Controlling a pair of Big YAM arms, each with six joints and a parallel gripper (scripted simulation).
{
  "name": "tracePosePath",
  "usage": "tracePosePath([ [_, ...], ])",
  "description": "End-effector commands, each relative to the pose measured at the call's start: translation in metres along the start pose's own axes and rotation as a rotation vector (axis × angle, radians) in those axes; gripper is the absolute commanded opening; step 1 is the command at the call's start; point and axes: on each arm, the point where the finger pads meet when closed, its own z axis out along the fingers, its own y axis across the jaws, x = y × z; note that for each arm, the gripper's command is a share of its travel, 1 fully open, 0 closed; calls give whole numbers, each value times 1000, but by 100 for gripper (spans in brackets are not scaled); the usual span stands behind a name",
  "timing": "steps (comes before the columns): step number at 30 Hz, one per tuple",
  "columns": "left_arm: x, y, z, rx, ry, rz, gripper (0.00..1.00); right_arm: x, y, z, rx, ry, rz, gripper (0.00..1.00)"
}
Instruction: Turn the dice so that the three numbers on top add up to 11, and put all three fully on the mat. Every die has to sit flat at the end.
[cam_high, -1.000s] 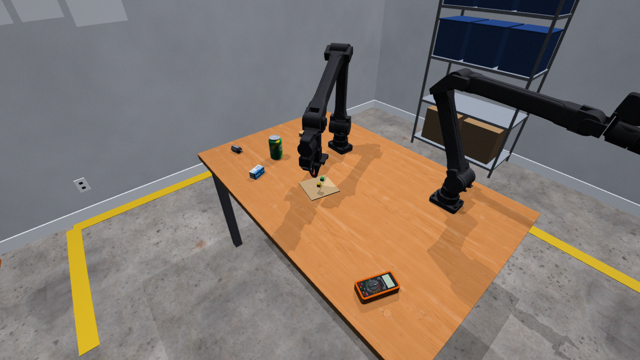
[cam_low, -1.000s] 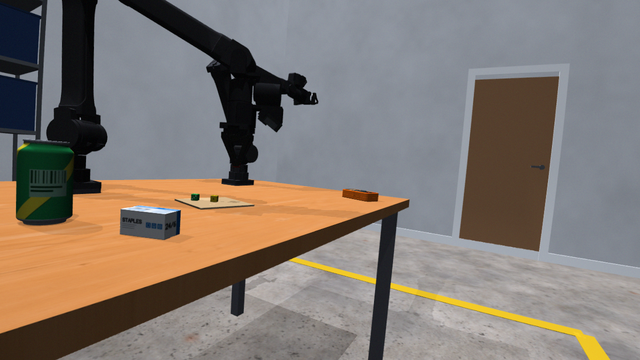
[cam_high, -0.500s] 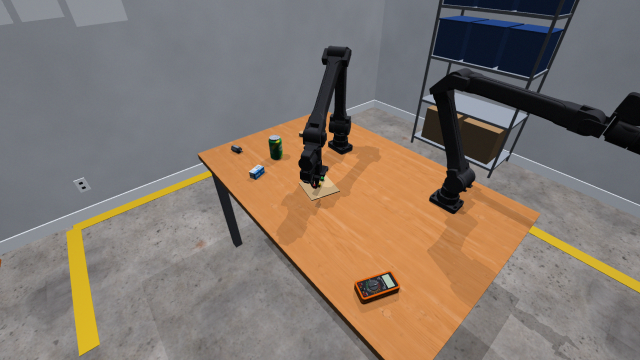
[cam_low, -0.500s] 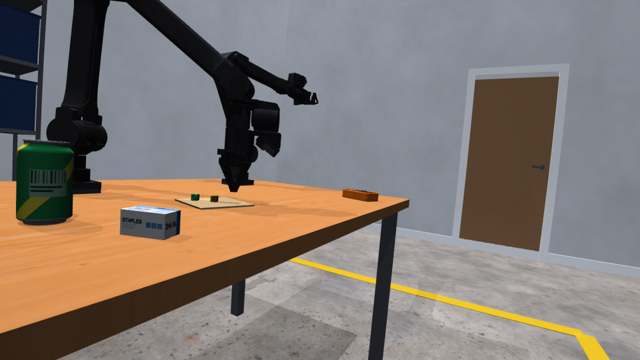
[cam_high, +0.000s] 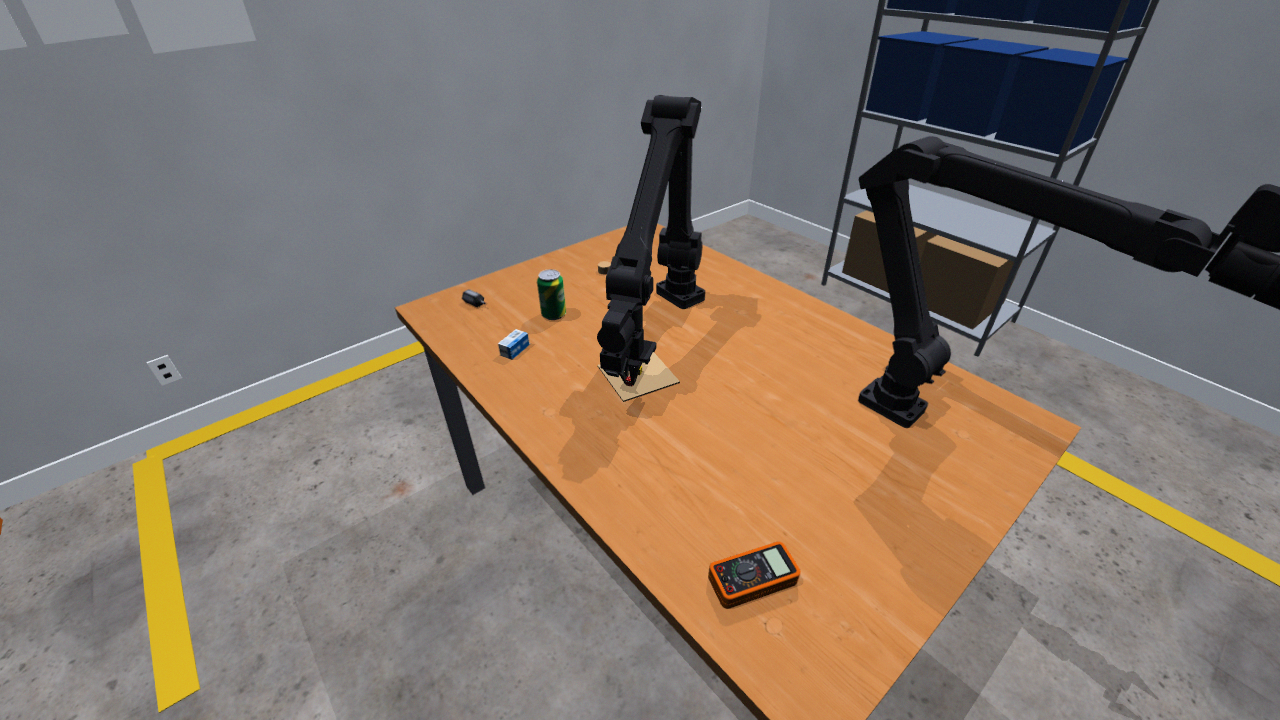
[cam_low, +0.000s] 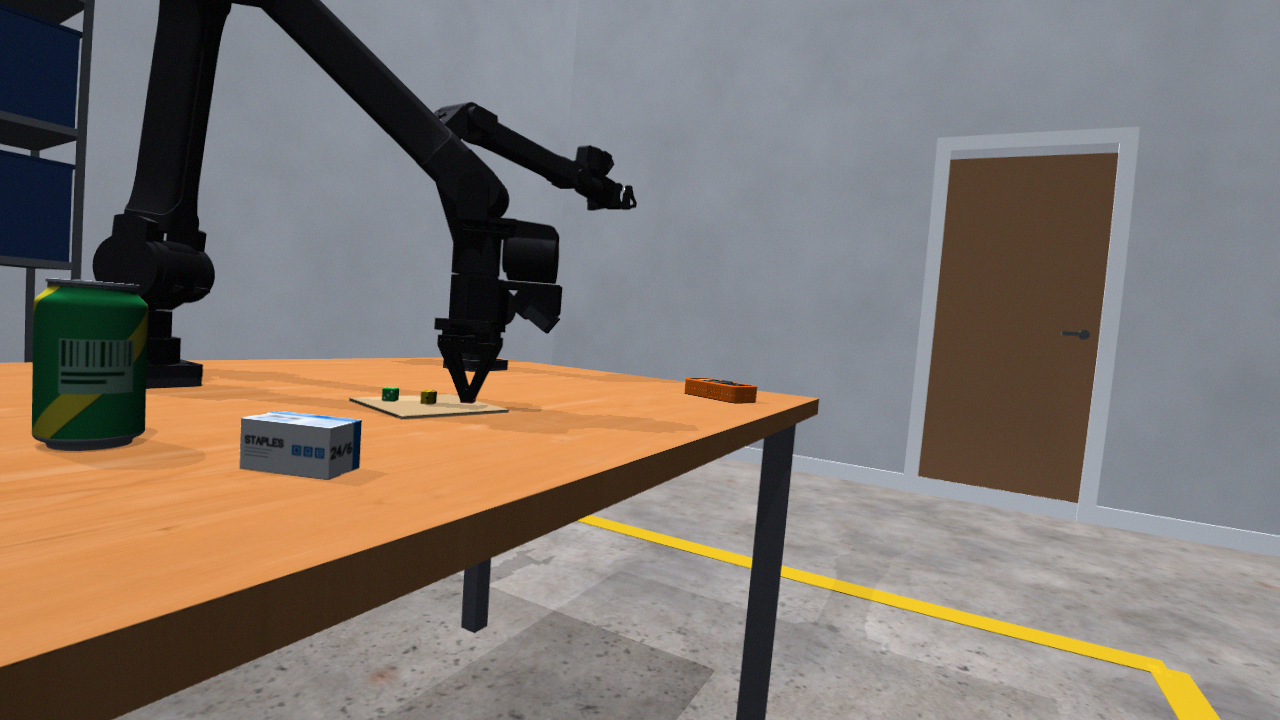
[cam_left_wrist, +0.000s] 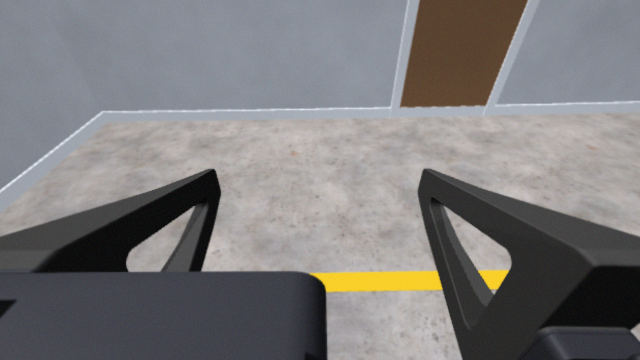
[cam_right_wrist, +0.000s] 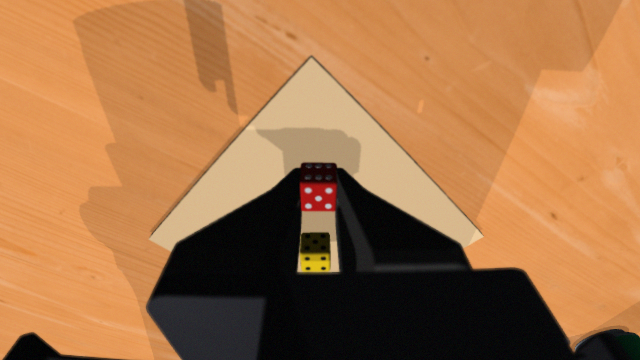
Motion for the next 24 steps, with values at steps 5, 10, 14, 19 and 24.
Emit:
tracePosePath([
  [5,-37,7,7,-13,-69,-12,100,-1,4,3,-4,2,-14,11],
  [10,-37,7,7,-13,-69,-12,100,-1,4,3,-4,2,-14,11],
  [14,-37,7,7,-13,-69,-12,100,-1,5,3,-4,2,-18,11],
  [19,-37,7,7,-13,-69,-12,100,1,7,3,-4,4,-30,11],
  [24,-37,7,7,-13,-69,-12,100,0,7,2,-4,1,-33,11],
])
